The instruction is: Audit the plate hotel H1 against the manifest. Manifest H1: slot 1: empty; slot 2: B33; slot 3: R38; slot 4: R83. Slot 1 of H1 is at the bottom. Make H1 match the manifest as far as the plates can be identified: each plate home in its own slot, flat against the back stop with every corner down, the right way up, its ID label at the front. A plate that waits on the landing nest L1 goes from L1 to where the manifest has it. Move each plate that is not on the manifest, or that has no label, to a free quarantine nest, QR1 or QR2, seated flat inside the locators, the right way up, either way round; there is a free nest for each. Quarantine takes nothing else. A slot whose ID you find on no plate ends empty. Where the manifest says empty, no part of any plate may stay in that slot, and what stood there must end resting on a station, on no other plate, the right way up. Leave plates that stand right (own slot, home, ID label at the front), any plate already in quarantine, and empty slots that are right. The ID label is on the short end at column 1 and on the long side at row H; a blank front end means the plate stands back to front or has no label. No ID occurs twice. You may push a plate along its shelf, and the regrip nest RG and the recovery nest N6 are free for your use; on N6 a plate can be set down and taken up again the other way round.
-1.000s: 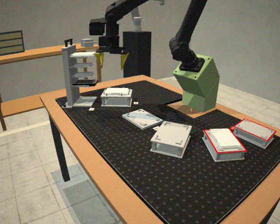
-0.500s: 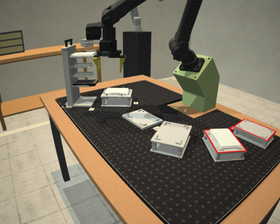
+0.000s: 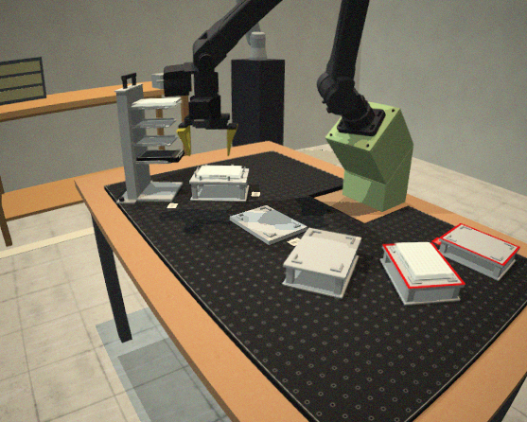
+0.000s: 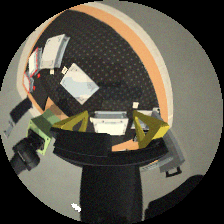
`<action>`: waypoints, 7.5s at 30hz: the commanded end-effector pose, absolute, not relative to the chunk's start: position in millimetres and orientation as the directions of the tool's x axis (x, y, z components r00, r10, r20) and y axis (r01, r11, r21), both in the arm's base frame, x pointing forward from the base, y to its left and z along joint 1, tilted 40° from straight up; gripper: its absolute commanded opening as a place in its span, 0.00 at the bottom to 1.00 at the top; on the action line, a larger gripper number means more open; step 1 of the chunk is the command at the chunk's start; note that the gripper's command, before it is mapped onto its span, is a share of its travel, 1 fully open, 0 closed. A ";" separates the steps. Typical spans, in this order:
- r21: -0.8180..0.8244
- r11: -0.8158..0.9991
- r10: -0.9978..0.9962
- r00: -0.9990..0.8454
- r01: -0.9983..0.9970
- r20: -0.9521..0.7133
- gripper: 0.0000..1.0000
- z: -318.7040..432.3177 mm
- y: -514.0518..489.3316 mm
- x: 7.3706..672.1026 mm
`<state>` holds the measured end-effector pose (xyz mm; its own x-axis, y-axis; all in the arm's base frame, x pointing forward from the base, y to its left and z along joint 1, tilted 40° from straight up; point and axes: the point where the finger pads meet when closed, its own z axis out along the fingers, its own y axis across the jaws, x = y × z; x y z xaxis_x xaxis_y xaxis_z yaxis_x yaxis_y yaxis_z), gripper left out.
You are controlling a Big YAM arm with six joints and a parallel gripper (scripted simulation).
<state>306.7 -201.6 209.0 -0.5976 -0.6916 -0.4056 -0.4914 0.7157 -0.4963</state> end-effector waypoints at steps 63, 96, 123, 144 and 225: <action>-0.497 0.722 -0.686 -0.597 -0.482 -0.416 1.00 154.5 -205.6 355.0; -0.520 0.713 -0.692 -0.591 -0.471 -0.414 1.00 167.1 -212.0 356.2; -0.520 0.713 -0.692 -0.591 -0.471 -0.414 1.00 167.1 -212.0 356.2; -0.535 0.706 -0.697 -0.589 -0.463 -0.410 1.00 190.5 -213.6 341.4; -0.267 0.947 -0.304 -0.752 -0.176 -0.584 1.00 234.5 -239.2 224.4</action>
